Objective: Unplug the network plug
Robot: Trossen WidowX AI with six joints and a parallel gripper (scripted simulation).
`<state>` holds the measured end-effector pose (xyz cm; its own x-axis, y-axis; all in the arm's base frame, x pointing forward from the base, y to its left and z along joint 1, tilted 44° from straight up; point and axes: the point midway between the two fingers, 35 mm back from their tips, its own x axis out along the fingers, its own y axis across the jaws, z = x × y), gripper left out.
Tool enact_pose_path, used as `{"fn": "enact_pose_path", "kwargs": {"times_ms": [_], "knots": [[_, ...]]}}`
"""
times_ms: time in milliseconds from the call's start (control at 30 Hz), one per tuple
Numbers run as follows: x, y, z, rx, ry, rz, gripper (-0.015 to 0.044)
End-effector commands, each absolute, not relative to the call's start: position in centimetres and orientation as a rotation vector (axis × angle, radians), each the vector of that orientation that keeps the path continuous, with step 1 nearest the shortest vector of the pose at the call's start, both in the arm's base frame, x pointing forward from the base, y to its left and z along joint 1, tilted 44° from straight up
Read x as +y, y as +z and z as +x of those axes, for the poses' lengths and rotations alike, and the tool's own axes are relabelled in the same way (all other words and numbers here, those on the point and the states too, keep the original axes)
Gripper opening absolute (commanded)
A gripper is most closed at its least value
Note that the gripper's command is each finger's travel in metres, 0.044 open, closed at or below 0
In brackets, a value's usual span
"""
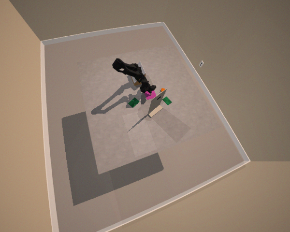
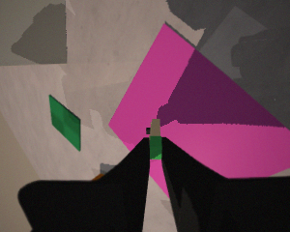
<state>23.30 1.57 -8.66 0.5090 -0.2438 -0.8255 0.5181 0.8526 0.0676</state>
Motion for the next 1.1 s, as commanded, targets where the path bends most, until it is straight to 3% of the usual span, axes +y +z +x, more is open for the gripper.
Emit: {"fn": "enact_pose_path", "kwargs": {"times_ms": [0,400,600,1067], "knots": [[1.43,-8.80,23.29,0.935,-0.463,0.322,0.0000],[1.29,-8.84,23.36,0.931,-0.469,0.325,0.0000],[1.29,-8.84,23.36,0.931,-0.469,0.325,0.0156],[1.49,-8.39,23.13,0.932,-0.468,0.325,0.0156]]}}
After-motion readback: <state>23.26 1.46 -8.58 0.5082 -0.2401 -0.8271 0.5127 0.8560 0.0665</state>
